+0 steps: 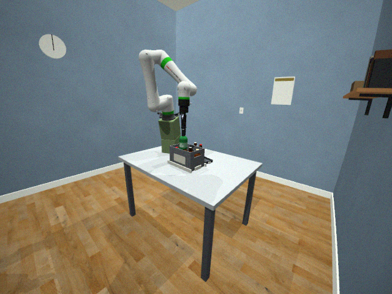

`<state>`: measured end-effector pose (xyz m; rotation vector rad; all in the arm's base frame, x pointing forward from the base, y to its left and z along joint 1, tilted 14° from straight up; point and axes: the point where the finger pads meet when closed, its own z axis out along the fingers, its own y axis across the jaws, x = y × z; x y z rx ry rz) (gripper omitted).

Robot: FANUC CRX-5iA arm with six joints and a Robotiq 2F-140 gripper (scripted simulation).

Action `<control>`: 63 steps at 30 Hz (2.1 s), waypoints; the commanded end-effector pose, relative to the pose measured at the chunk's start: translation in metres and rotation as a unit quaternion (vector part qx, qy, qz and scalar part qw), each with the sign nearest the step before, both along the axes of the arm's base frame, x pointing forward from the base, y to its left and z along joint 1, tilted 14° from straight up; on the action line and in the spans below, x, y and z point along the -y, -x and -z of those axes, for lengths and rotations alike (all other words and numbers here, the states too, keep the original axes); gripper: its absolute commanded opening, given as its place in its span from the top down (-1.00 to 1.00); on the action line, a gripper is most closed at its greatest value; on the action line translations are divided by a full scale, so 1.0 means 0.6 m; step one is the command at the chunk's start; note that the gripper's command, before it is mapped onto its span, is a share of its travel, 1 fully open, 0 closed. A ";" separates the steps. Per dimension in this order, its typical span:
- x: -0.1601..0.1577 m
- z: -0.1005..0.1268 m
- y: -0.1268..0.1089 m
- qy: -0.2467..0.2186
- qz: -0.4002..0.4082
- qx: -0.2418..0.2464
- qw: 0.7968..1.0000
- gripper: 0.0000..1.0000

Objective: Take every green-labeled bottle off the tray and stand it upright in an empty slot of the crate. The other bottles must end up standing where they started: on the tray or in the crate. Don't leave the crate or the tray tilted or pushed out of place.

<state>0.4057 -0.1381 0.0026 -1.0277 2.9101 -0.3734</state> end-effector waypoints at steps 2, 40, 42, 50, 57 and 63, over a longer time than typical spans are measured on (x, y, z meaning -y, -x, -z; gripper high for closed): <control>0.001 0.005 -0.002 0.000 0.000 0.001 1.000 0.80; 0.015 0.066 -0.009 0.000 0.000 0.001 1.000 0.80; 0.016 0.070 -0.009 0.000 0.000 0.001 1.000 0.80; 0.018 0.082 -0.011 0.000 0.000 0.001 1.000 0.80; 0.022 0.095 -0.012 0.000 0.000 0.001 1.000 0.80; 0.024 0.107 -0.013 0.000 0.000 0.001 1.000 0.80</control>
